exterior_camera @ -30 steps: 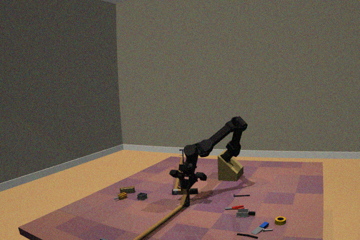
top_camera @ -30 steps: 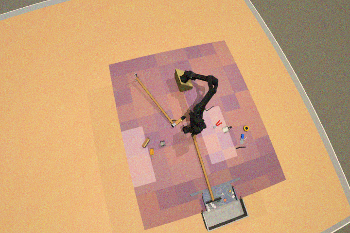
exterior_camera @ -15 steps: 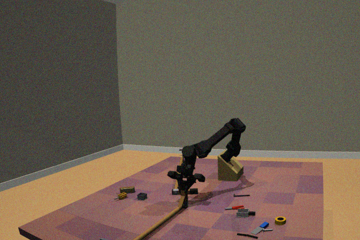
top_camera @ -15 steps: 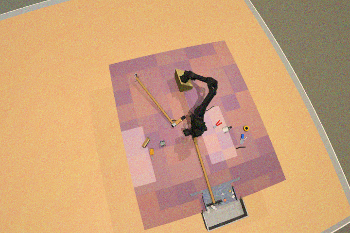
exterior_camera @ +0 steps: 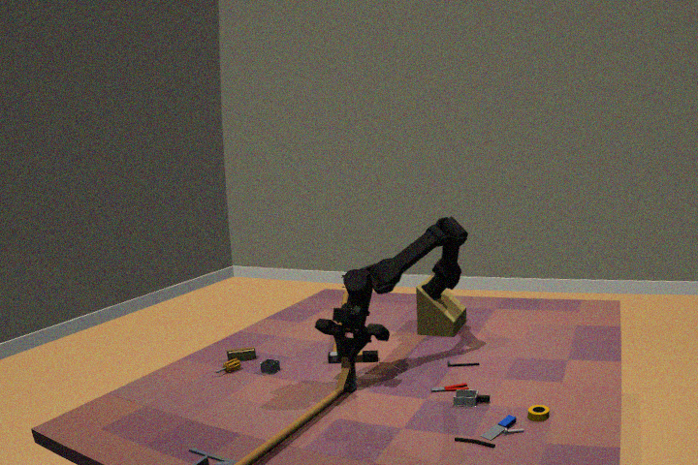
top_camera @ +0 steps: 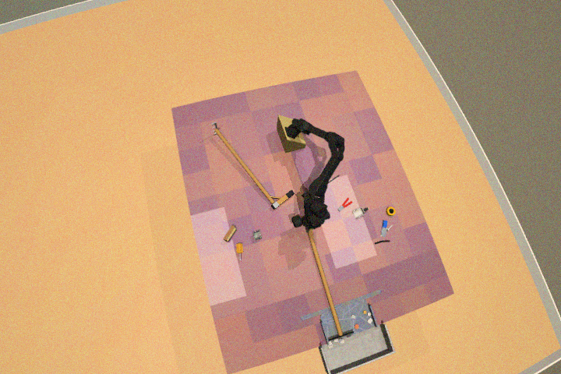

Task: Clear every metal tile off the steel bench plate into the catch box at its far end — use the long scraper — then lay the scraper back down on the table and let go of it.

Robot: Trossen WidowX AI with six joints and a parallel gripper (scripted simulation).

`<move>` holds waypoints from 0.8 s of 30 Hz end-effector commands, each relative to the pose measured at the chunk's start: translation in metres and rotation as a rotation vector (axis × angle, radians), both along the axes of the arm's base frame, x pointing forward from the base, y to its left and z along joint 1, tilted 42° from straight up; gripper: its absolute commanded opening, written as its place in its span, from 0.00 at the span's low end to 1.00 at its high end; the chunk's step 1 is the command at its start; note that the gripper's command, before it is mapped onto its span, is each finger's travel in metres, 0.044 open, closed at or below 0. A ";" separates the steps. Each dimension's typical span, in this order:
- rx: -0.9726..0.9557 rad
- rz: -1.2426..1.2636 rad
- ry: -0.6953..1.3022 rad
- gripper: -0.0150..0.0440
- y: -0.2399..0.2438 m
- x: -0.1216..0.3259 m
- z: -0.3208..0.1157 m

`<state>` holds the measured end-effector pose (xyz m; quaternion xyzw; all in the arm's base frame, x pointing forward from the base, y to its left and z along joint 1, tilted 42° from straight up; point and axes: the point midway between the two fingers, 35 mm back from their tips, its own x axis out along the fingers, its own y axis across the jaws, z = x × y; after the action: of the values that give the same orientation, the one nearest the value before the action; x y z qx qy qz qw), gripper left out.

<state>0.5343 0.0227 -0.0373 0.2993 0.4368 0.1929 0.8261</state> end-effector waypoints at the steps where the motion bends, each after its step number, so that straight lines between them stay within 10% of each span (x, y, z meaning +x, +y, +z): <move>1: -0.004 -0.007 -0.011 0.25 -0.001 0.011 0.003; 24: -0.001 -0.004 -0.006 0.25 0.001 0.011 0.001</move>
<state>0.5456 0.0246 -0.0367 0.2990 0.4359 0.1927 0.8267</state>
